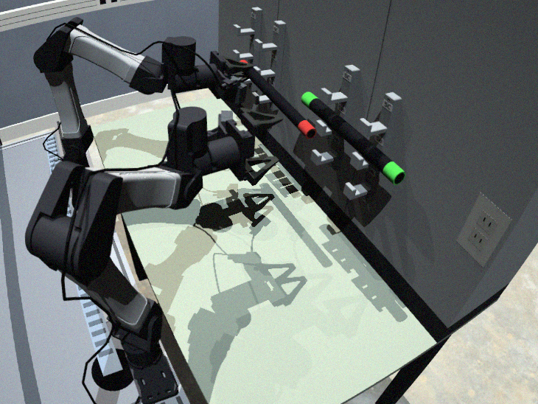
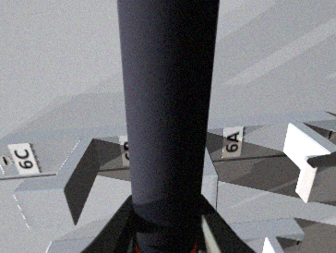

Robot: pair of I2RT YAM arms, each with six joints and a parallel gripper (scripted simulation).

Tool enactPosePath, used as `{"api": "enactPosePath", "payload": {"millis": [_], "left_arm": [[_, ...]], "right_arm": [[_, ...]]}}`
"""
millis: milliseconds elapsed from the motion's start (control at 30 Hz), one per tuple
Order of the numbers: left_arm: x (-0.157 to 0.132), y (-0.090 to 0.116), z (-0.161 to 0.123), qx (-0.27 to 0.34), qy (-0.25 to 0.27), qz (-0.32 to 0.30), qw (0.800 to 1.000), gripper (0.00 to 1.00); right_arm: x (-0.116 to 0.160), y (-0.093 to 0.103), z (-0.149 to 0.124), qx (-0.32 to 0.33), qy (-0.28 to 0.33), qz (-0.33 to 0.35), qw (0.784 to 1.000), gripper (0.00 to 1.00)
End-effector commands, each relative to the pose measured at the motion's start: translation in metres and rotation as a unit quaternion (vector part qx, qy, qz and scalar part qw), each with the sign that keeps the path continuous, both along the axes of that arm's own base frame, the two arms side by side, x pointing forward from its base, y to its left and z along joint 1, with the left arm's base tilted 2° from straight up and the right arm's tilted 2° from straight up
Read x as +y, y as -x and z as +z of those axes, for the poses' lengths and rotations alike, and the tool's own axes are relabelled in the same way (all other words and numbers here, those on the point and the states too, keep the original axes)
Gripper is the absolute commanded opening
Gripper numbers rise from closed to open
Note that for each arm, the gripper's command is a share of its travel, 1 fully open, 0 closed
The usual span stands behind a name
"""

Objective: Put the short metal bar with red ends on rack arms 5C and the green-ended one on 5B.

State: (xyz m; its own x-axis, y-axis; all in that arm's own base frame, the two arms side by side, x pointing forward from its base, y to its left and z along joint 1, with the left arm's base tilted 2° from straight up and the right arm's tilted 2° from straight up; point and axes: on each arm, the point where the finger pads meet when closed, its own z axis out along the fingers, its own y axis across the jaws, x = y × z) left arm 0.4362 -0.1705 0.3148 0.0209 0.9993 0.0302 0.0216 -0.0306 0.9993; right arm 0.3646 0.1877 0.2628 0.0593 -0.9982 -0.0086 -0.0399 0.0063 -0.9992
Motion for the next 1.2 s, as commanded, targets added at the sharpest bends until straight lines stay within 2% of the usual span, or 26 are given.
{"api": "enactPosePath", "payload": {"millis": [0,1167], "left_arm": [[0.0023,0.0009,0.0123,-0.029,0.025,0.006,0.999,0.0],[0.0034,0.0006,0.0145,-0.029,0.025,0.006,0.999,0.0]], "right_arm": [[0.0036,-0.0037,0.0099,-0.005,-0.004,-0.008,1.0,1.0],[0.0089,-0.007,0.0092,-0.005,-0.004,-0.008,1.0,1.0]]}}
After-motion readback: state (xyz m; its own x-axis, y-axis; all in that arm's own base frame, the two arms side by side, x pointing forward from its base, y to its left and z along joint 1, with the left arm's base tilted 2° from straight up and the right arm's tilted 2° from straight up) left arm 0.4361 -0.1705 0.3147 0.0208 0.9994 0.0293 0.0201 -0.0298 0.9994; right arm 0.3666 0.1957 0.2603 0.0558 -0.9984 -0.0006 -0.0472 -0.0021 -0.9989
